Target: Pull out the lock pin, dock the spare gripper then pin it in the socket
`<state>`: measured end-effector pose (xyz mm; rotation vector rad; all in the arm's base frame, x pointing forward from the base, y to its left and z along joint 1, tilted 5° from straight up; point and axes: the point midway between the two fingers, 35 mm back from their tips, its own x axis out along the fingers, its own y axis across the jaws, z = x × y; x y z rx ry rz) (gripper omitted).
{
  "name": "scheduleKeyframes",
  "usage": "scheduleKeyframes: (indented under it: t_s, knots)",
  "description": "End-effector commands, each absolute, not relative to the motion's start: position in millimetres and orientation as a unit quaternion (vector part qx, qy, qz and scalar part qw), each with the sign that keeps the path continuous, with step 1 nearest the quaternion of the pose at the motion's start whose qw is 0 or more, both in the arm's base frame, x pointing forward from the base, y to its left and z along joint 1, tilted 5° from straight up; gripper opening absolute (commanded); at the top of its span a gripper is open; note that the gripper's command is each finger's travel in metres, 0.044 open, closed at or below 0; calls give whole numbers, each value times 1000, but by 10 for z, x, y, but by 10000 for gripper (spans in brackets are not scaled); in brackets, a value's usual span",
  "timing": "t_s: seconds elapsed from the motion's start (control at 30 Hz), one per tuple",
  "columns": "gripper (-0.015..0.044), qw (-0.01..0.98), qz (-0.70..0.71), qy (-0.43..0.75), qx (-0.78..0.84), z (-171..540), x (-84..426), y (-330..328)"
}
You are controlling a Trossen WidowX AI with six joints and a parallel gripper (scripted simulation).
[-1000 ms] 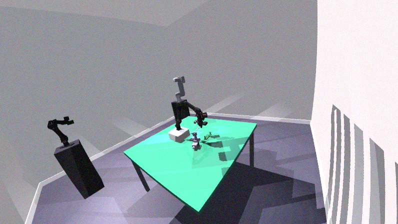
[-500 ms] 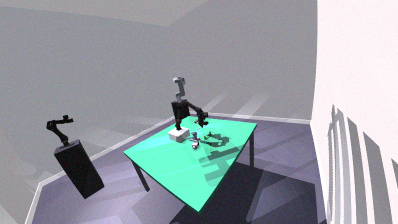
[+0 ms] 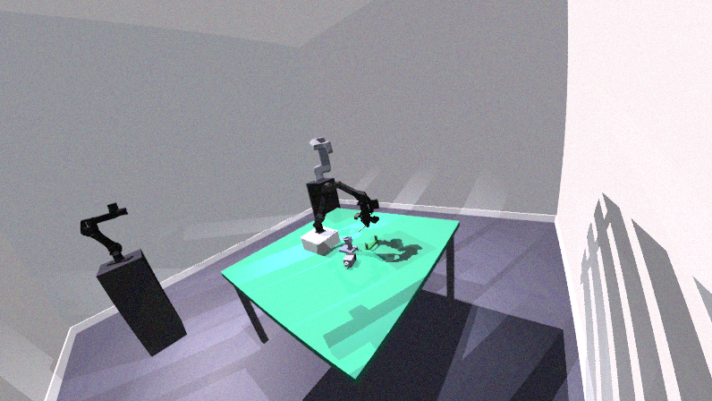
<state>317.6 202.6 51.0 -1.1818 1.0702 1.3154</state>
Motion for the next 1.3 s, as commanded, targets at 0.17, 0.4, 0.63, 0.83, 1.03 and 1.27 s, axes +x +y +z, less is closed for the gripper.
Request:
scheduleKeyframes:
  t_s: [0.17, 0.4, 0.63, 0.83, 1.03, 1.27]
  knots:
    - [0, 517, 544, 447, -488, 556, 3420, 2128]
    - [0, 520, 541, 448, -486, 580, 3606, 2200]
    - [0, 522, 539, 449, -485, 593, 3782, 2262]
    - [0, 523, 539, 449, -485, 574, 3820, 2274]
    - [0, 522, 539, 449, -485, 482, 3833, 2274]
    - [0, 523, 538, 447, -486, 376, 3846, 2273]
